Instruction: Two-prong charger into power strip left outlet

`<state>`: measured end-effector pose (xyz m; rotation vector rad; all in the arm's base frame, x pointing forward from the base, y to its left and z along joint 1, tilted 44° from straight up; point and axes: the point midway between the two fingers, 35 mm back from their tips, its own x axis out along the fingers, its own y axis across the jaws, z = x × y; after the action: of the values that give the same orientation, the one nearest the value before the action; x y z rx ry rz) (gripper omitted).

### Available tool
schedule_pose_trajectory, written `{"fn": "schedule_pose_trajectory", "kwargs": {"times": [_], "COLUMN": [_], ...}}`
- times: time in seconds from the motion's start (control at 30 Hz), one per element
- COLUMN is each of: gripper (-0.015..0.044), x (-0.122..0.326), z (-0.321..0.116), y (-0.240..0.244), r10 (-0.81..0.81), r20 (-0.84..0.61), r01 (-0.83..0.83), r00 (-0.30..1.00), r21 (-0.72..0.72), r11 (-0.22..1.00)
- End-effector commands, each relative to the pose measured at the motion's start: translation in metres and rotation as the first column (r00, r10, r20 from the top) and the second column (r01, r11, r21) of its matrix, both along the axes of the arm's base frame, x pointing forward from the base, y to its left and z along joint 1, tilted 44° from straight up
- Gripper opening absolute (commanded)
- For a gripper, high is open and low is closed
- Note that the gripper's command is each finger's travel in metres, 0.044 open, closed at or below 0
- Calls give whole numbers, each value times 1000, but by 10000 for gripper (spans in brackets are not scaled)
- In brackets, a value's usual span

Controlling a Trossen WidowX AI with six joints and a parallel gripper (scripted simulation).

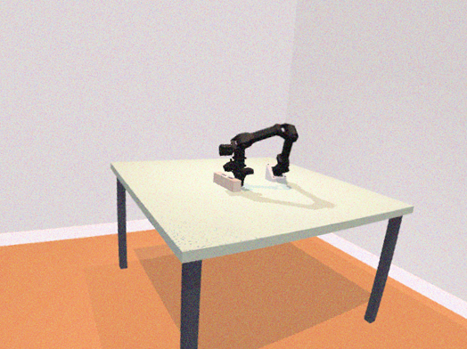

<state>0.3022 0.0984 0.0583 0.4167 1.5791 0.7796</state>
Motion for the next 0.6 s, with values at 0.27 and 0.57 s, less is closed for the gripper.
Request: {"fn": "schedule_pose_trajectory", "kwargs": {"times": [0.27, 0.57], "gripper": [0, 0], "x": [5, 8], "z": [2, 2], "y": [1, 2], "r10": [-2, -2], "r20": [8, 8], "r01": [2, 2], "r00": [1000, 1000], "r21": [6, 6], "r11": [1000, 1000]}}
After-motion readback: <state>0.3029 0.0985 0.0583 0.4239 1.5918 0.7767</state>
